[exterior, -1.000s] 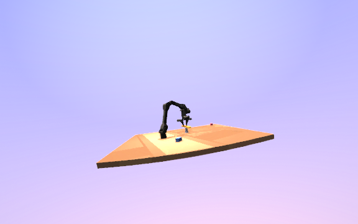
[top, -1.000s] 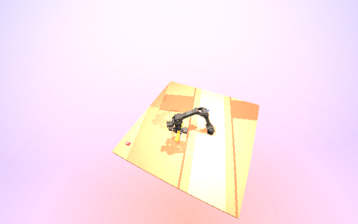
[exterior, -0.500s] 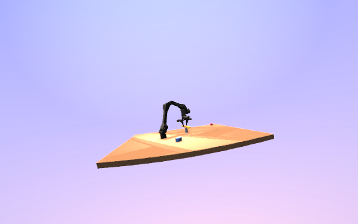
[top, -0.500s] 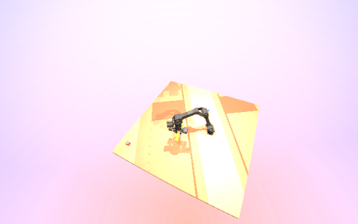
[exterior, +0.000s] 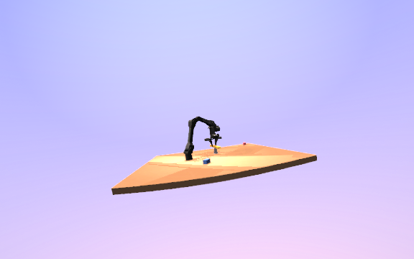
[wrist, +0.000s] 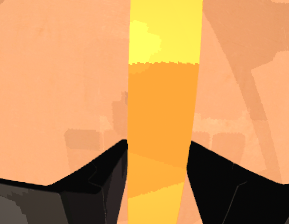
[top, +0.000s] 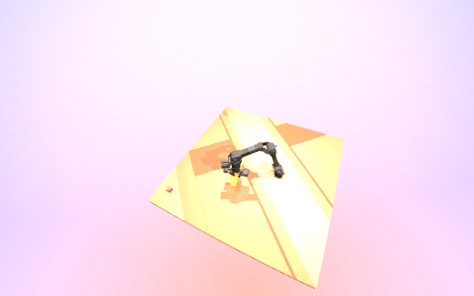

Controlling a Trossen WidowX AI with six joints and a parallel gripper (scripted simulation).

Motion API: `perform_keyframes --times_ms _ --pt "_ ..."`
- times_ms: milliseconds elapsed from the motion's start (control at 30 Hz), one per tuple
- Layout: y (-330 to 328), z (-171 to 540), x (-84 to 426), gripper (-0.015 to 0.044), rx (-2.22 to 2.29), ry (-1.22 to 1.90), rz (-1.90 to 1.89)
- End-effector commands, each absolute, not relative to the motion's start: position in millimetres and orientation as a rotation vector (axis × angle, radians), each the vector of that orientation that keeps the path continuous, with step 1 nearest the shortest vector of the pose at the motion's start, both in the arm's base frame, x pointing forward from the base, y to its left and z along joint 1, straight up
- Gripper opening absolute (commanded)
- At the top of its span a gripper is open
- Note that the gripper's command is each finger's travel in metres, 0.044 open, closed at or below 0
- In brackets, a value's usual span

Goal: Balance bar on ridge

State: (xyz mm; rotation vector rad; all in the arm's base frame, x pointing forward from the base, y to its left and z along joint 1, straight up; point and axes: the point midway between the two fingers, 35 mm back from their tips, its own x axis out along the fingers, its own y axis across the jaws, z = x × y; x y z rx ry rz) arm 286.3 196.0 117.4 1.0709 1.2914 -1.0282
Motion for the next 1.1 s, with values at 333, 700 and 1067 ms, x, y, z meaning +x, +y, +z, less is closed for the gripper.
perform_keyframes --times_ms 333,700,1067 --pt "196.3 115.7 286.2 0.0 1.073 1.294 -1.03" --pt "196.3 114.8 286.2 0.0 1.073 1.294 -1.03" --pt "196.3 113.8 286.3 0.0 1.073 1.294 -1.03"
